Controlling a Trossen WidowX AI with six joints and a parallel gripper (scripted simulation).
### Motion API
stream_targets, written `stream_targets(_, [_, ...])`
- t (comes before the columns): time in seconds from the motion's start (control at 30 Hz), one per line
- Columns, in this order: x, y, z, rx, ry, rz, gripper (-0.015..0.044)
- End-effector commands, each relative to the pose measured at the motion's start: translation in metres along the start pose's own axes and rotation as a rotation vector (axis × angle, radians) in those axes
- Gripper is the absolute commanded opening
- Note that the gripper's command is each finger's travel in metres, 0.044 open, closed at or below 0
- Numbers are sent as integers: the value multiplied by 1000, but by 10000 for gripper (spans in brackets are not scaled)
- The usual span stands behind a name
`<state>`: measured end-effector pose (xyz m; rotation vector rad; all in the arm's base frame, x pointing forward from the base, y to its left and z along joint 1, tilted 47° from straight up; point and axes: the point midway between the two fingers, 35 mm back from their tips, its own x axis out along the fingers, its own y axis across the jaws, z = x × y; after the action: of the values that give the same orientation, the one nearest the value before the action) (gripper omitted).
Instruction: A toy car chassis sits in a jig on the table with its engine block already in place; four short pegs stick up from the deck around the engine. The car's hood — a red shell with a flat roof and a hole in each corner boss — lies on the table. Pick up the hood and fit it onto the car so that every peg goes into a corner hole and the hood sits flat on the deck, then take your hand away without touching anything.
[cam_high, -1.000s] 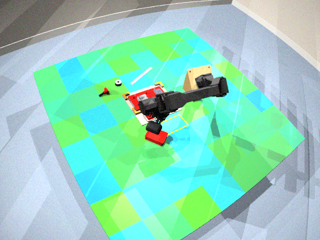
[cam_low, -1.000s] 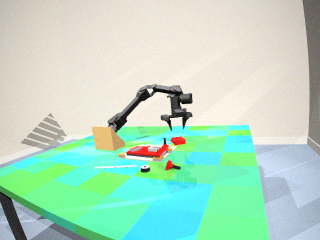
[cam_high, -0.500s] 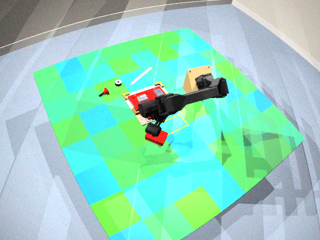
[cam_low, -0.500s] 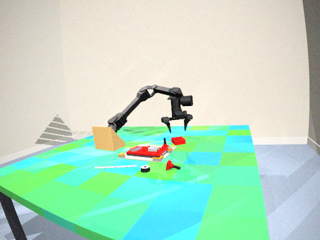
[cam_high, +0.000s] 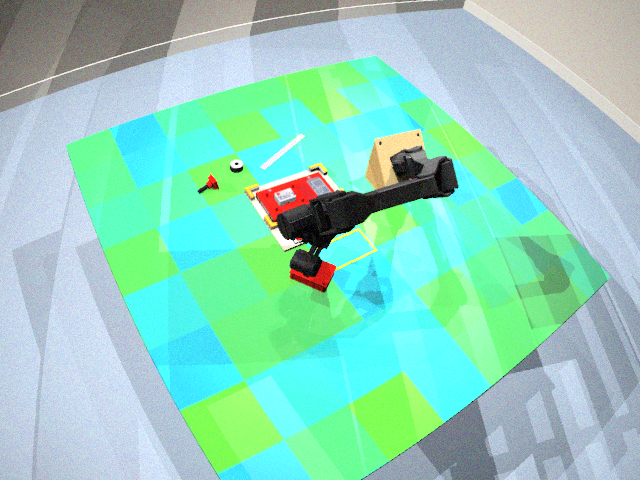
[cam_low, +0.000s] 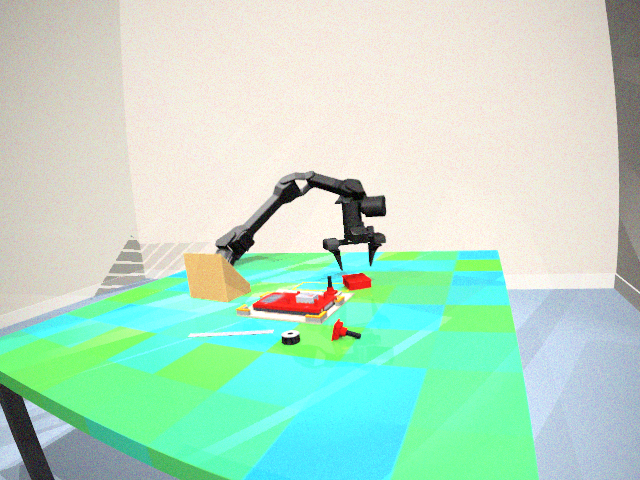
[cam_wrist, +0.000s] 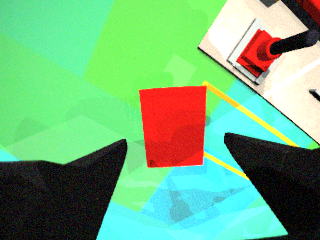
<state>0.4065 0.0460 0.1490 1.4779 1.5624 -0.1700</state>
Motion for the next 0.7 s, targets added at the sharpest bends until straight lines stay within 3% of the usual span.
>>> stream_targets(0.0, [5,-1,-1,5,3,0,440])
stream_targets(0.67, [23,-2,-2,5,4,1,440])
